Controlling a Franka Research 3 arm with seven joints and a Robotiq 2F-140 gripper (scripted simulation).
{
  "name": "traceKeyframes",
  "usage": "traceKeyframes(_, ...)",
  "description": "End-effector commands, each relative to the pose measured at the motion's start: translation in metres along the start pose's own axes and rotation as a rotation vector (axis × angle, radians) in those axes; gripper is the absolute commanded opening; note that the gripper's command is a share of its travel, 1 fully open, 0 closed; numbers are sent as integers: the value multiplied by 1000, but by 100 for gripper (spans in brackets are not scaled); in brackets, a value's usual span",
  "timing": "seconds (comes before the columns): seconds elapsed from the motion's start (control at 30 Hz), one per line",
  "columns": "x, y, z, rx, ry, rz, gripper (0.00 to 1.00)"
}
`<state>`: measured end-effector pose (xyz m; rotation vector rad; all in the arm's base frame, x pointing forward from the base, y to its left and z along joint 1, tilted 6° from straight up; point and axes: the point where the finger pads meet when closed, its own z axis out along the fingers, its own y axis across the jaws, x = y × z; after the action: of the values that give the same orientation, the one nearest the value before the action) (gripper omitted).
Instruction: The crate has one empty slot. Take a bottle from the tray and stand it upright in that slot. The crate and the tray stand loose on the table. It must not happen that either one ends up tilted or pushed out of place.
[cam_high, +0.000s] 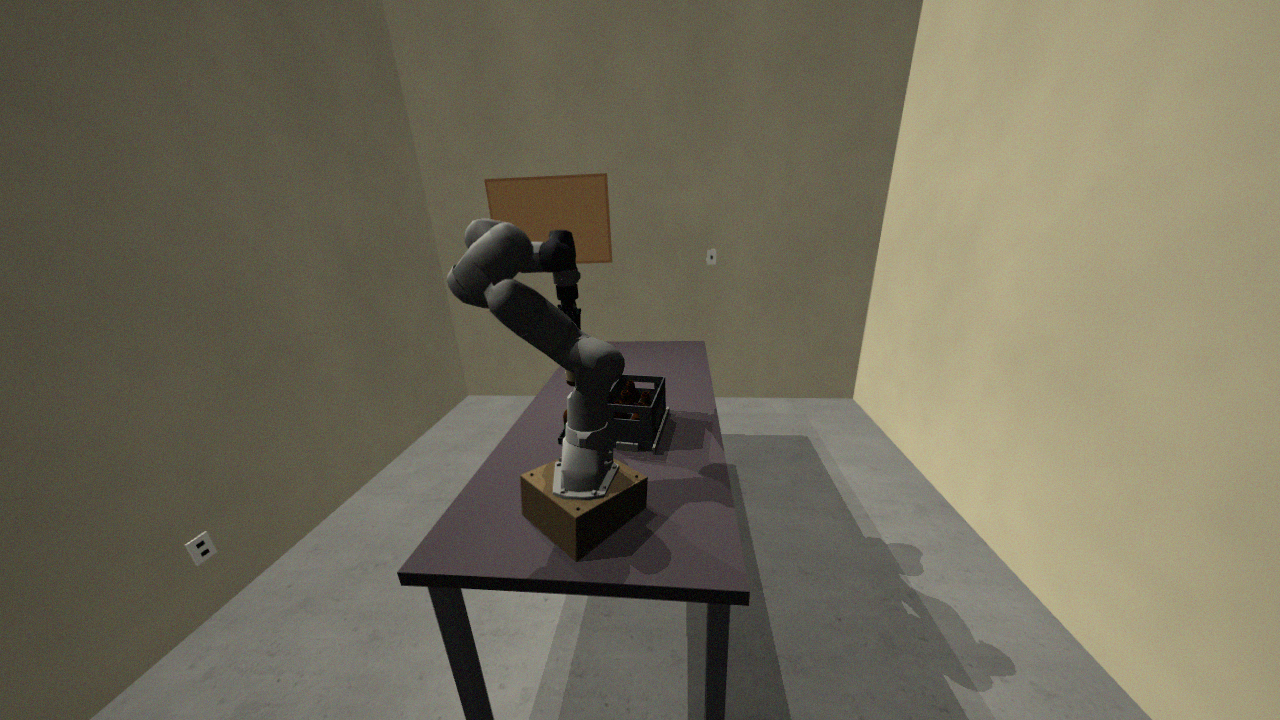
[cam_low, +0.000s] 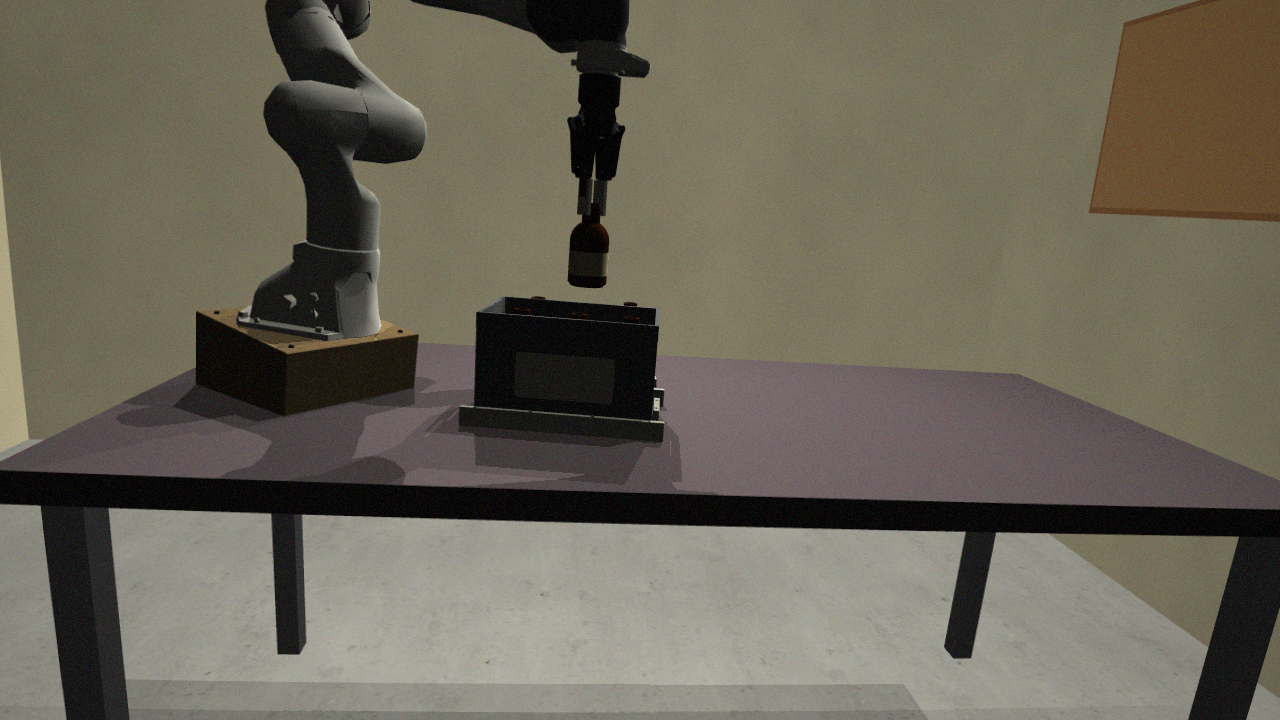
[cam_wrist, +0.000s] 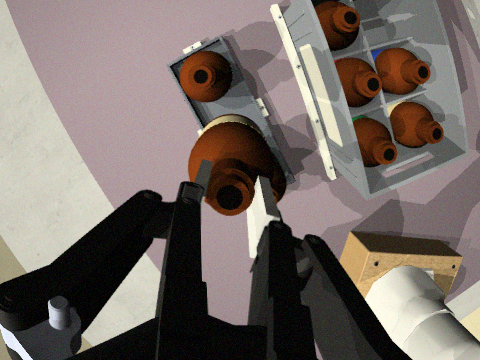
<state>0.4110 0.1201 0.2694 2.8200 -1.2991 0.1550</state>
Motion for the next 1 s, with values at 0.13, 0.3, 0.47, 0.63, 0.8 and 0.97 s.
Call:
traceKeyframes(0.13, 2, -1, -2, 3, 4, 5, 0)
traceKeyframes(0.3, 2, -1, -2, 3, 4, 5, 0)
traceKeyframes(0.47, 2, 0, -2, 3, 4, 5, 0)
traceKeyframes(0.63, 3, 0, -2, 3, 4, 5, 0)
traceKeyframes(0.8, 3, 0, -2, 3, 4, 5, 0)
traceKeyframes(0.97, 5, 1, -2, 3, 4, 5, 0)
